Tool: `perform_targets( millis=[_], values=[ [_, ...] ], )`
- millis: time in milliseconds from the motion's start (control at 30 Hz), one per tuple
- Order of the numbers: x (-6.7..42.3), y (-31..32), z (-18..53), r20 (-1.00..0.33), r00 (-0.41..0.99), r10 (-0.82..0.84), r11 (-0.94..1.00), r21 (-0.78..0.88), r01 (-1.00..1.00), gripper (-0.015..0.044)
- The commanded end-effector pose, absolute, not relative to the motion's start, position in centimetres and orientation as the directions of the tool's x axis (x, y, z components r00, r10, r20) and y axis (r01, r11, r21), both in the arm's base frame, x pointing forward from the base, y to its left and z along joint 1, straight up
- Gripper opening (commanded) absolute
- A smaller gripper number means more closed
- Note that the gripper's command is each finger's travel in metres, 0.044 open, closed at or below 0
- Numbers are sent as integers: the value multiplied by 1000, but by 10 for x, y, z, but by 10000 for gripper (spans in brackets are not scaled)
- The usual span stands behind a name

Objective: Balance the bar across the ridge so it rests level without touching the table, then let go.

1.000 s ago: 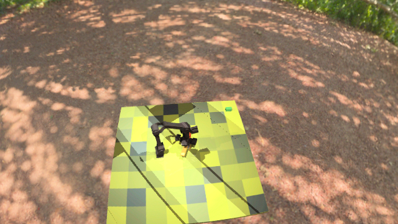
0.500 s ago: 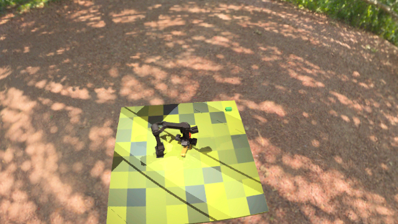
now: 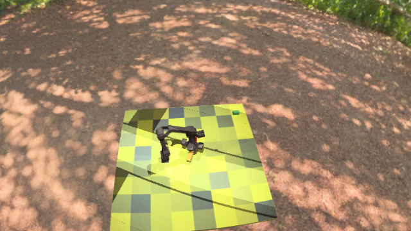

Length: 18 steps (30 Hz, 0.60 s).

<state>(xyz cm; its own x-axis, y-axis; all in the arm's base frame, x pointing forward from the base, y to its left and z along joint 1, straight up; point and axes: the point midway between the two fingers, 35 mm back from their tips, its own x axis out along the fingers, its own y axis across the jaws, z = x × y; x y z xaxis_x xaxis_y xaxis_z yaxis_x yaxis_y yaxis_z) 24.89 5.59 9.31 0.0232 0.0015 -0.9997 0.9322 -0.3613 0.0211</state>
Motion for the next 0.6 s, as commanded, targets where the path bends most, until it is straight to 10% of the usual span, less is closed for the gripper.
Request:
perform_targets(
  millis=[0,400,567],
  values=[
    [249,56,93,-1000,22,1,-361,20,932,173],
    [249,56,93,-1000,22,1,-361,20,932,185],
    [249,56,93,-1000,22,1,-361,20,932,316]
  ],
)
